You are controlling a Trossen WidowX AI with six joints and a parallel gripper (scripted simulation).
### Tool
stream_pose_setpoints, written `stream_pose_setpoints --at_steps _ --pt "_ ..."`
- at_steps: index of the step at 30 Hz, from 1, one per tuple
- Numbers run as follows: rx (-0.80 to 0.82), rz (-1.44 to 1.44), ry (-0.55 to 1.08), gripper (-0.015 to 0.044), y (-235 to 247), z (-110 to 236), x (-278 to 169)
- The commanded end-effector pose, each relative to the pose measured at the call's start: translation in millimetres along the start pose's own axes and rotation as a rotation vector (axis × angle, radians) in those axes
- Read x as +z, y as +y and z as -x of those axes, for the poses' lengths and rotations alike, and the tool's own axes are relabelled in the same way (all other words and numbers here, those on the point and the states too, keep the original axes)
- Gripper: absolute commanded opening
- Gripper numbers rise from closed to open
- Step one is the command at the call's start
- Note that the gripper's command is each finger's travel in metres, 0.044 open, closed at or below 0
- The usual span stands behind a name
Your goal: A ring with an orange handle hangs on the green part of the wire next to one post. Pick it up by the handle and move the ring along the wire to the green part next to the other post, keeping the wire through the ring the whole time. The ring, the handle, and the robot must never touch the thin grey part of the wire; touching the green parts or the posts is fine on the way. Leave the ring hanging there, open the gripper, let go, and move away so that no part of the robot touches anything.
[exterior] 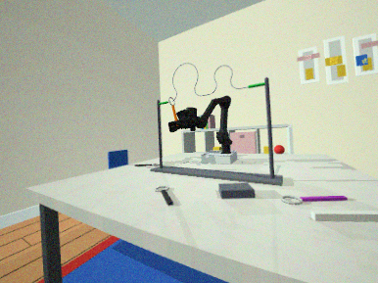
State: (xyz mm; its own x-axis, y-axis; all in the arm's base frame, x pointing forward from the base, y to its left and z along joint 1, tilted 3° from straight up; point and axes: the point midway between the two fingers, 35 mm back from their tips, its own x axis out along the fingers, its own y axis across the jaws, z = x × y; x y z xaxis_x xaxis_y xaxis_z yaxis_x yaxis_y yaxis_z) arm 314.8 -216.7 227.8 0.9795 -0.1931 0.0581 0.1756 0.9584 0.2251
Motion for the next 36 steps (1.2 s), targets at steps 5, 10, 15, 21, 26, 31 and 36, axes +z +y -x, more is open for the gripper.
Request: stream_pose_setpoints --at_steps 5,10,15,21,26,31,36 --pt "-0.001 -0.164 -0.008 -0.0150 29 1 3" --pt "0.001 -0.281 -0.011 -0.0150 48 1 7" --pt "0.010 -0.372 0.022 -0.0150 62 4 13" --pt "0.023 -0.451 0.071 -0.0150 74 11 18" --pt "0.035 -0.505 0.106 -0.0150 82 15 23" --pt "0.042 -0.531 0.123 -0.0150 86 18 25" --pt "0.049 -0.564 0.145 -0.0150 90 20 28"
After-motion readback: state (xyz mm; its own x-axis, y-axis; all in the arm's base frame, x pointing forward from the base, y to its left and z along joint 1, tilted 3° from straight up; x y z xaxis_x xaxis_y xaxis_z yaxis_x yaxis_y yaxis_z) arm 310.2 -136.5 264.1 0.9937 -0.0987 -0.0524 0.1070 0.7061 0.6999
